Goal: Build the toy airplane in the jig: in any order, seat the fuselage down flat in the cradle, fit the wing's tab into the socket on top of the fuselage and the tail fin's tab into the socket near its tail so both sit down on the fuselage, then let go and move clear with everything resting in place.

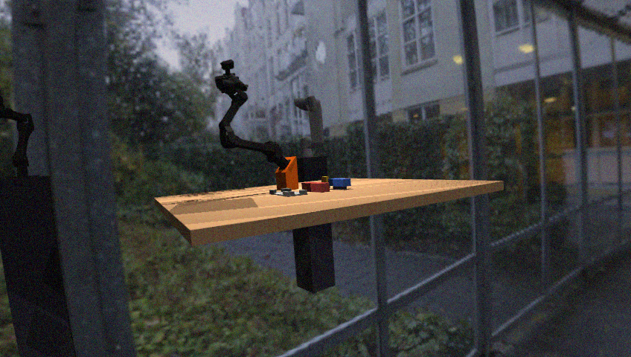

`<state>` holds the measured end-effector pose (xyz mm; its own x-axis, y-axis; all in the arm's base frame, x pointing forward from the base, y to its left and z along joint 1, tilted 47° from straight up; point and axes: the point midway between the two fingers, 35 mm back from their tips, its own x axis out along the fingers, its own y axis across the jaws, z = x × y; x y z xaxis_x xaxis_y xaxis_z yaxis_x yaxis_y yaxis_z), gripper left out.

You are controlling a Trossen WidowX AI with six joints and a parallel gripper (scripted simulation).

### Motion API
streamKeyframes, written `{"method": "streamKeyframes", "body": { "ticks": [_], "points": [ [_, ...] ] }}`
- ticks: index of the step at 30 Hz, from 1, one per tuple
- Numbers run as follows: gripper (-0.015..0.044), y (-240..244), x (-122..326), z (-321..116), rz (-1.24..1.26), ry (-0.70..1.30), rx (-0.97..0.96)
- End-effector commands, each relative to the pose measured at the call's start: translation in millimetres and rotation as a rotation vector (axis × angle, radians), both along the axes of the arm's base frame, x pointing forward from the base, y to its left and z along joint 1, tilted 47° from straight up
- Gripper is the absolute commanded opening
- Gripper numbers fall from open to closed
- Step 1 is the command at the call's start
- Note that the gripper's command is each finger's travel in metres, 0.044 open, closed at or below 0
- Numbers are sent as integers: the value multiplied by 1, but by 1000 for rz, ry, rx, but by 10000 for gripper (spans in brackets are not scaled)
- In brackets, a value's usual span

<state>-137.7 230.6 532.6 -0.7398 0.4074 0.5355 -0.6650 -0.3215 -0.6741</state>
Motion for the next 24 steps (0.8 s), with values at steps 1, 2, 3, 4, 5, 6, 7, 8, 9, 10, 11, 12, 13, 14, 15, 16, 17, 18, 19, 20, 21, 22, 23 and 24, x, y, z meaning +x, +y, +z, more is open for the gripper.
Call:
{"method": "streamKeyframes", "body": {
  "ticks": [1,2,3,4,5,6,7,8,9,10,11,12,13,14,15,16,17,18,19,20,21,22,23,24],
  "points": [
    [440,47,25,-17,-117,42,-158],
    [440,57,32,-22,-146,52,-193],
    [440,66,39,-27,-174,61,-225],
    [440,73,45,-31,-197,69,-251],
    [440,79,50,-34,-215,76,-272],
    [440,85,55,-38,-233,88,-297],
    [440,93,63,-44,-260,106,-336],
    [440,102,72,-50,-289,126,-376],
    [440,110,82,-57,-319,147,-416],
    [440,117,91,-63,-349,169,-455],
    [440,125,101,-71,-380,191,-494],
    [440,131,112,-78,-411,214,-532],
    [440,137,122,-85,-442,238,-569],
    [440,143,133,-93,-473,263,-606],
    [440,148,144,-101,-505,288,-643],
    [440,154,155,-110,-538,313,-682],
    [440,159,167,-120,-574,340,-723],
    [440,164,180,-130,-610,368,-764],
    [440,168,192,-140,-647,397,-804],
    [440,171,204,-151,-683,426,-843],
    [440,174,217,-161,-721,455,-882],
    [440,176,230,-172,-758,485,-919],
    [440,177,242,-183,-796,516,-957],
    [440,177,254,-194,-834,547,-993]
  ]
}}
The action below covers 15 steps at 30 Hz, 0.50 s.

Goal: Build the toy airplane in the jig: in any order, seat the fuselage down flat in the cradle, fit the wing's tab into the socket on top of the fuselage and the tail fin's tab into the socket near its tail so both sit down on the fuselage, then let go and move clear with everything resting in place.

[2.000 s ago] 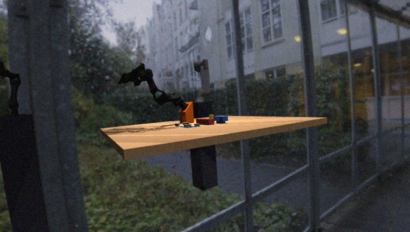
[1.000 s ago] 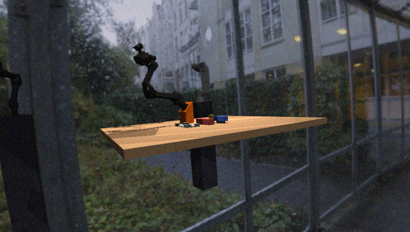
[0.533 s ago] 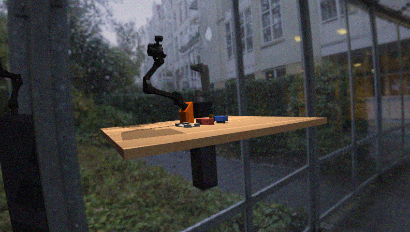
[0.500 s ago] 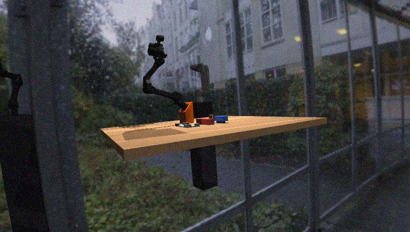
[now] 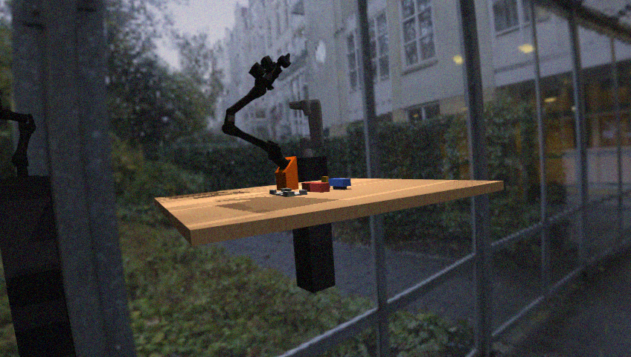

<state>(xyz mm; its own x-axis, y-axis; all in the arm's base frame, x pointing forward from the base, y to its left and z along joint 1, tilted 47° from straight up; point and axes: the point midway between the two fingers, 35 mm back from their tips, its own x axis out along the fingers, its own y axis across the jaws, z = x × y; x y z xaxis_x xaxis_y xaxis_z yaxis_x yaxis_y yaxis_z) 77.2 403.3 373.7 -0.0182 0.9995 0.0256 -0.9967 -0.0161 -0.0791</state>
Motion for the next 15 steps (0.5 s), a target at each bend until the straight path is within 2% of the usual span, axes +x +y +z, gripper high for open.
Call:
{"method": "streamKeyframes", "body": {
  "ticks": [1,8,15],
  "points": [
    [440,4,52,-46,-173,110,-150],
    [440,-20,134,-132,-499,309,-414],
    [440,-80,198,-213,-846,492,-664]
  ]
}}
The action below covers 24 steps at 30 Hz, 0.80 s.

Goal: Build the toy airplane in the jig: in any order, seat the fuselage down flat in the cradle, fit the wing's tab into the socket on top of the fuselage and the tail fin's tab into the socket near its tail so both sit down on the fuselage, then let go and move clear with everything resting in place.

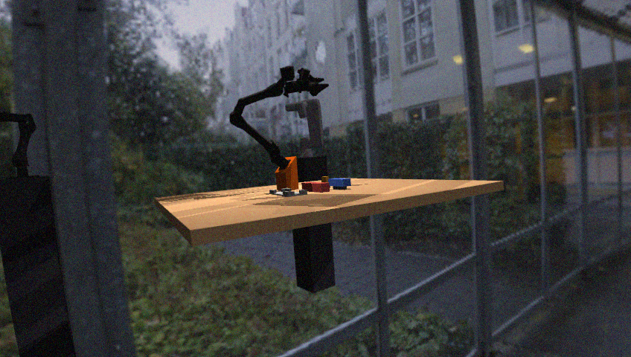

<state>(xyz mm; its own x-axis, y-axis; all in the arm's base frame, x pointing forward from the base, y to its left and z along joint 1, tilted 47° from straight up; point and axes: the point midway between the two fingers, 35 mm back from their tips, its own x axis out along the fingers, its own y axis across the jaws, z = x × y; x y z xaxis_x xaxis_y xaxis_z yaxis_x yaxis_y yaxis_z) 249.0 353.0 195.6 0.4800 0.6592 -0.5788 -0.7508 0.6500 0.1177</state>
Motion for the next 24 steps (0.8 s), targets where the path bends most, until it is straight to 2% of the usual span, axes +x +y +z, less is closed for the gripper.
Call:
{"method": "streamKeyframes", "body": {
  "ticks": [1,6,12,18,24],
  "points": [
    [440,-41,33,-46,-206,101,-151],
    [440,-102,58,-94,-447,210,-340],
    [440,-189,62,-142,-728,349,-595],
    [440,-276,53,-167,-989,453,-871],
    [440,-355,33,-173,-1190,536,-1174]
  ]
}}
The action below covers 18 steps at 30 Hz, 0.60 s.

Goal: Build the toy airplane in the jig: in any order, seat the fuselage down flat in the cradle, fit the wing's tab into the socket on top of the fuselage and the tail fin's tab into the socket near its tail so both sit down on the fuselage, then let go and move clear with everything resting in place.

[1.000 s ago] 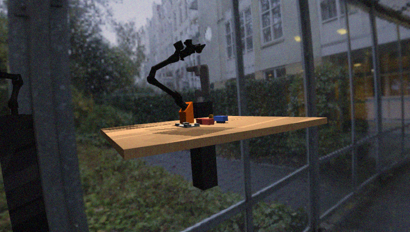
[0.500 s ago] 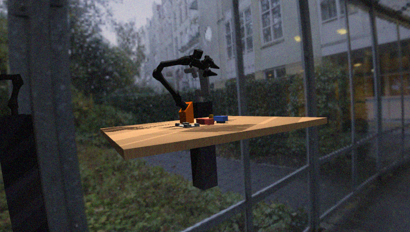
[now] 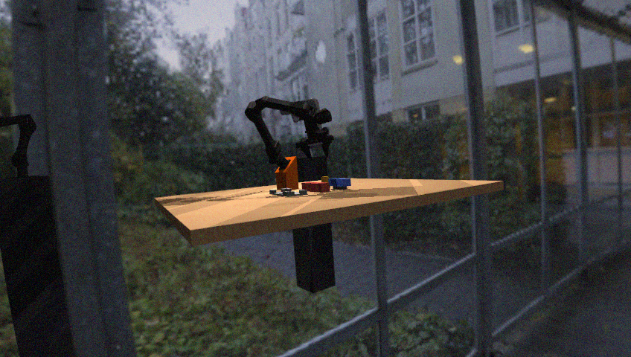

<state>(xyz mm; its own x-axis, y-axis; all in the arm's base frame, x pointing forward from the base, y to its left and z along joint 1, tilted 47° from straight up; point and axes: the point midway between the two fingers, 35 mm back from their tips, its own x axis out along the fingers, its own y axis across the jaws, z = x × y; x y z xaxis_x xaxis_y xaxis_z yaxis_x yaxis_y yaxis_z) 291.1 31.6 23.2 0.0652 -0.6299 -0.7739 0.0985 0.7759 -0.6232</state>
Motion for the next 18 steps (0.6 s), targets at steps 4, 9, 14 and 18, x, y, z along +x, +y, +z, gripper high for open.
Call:
{"method": "streamKeyframes", "body": {
  "ticks": [4,9,14,18],
  "points": [
    [440,-36,-10,-1,-87,70,-133],
    [440,-55,-10,-20,-87,69,-132],
    [440,-75,-13,-37,-88,69,-135],
    [440,-82,-13,-44,-87,69,-136]
  ]
}}
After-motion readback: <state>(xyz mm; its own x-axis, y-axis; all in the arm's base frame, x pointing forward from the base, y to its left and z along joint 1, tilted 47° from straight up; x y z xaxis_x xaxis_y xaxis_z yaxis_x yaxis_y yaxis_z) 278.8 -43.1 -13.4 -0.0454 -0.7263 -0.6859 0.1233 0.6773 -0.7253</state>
